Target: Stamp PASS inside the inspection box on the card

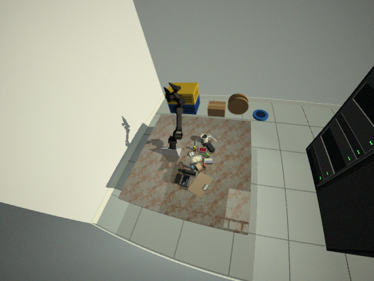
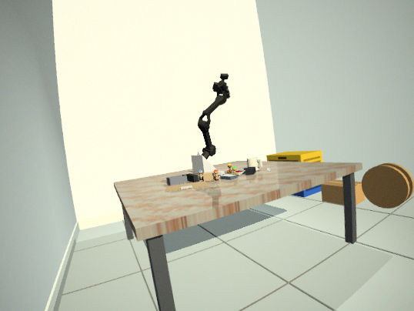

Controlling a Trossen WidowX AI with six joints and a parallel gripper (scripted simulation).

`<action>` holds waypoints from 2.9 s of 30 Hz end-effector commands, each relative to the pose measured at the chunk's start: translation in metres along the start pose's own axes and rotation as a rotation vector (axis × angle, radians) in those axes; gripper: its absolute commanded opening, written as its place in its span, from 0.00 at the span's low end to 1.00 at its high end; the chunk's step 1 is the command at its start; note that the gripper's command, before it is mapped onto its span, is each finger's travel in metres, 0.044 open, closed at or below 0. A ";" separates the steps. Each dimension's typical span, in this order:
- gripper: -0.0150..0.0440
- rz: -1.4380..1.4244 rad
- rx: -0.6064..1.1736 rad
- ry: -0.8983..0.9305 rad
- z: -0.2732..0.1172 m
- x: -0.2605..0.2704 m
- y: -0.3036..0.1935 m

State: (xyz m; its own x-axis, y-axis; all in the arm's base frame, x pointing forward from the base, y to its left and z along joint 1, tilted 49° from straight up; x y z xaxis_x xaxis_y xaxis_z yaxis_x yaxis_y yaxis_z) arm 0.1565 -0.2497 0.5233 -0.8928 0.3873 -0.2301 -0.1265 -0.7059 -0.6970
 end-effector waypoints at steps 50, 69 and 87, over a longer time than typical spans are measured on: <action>0.61 0.208 1.667 0.823 -0.180 0.276 -0.315; 0.61 0.341 2.514 0.480 -0.404 0.169 -0.289; 0.61 0.599 3.055 -0.655 -0.543 0.049 -0.114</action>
State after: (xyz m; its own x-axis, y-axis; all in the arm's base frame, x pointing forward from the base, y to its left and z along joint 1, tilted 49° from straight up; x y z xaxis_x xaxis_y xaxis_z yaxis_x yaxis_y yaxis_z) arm 0.3426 0.1982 0.2641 -0.9357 0.3082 0.1716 0.3270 0.5755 0.7496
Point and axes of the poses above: the point midway between the two fingers, 35 mm back from their tips, its own z axis out along the fingers, its own x axis across the jaws, y = z × x, the point moved 7 cm from there along -z, back along the fingers, and after that the axes turned 1 degree about -z, right-handed, at the moved point
